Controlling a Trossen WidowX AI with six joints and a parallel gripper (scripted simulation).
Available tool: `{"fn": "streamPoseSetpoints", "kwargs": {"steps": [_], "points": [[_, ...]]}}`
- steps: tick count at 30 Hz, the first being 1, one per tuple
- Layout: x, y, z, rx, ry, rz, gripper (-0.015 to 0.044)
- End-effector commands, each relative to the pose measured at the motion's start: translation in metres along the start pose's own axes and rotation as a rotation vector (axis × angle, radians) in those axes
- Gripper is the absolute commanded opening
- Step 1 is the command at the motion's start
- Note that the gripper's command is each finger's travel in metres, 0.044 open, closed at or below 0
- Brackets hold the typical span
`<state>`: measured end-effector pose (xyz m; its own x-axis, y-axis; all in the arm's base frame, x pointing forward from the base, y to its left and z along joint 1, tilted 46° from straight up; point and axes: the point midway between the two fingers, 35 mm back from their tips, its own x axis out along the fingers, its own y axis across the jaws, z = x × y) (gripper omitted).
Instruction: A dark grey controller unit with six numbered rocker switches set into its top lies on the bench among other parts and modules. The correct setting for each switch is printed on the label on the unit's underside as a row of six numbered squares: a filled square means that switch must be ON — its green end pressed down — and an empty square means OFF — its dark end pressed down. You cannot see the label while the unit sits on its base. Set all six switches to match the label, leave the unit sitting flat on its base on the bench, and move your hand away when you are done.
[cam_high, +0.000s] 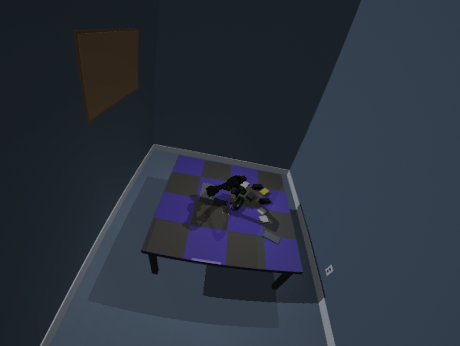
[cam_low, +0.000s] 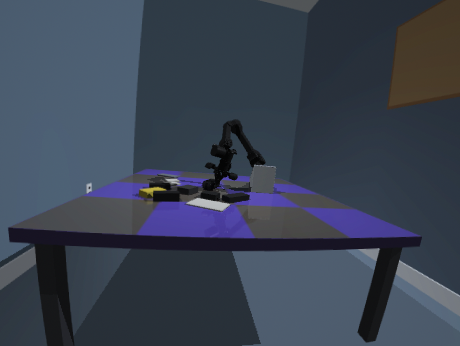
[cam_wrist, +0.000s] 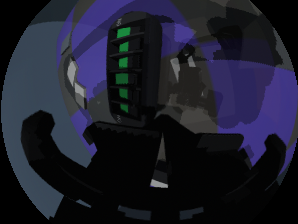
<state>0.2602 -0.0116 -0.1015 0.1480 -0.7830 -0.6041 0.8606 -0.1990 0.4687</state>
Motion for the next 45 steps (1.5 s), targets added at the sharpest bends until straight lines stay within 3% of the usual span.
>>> {"fn": "streamPoseSetpoints", "kwargs": {"steps": [1,17,45], "points": [[0.006,-0.003,0.002,-0.012,-0.007,0.003,0.0000],[0.029,-0.011,0.003,-0.013,-0.015,0.002,0.0000],[0.032,-0.002,0.003,-0.013,-0.015,0.003,0.0000]]}}
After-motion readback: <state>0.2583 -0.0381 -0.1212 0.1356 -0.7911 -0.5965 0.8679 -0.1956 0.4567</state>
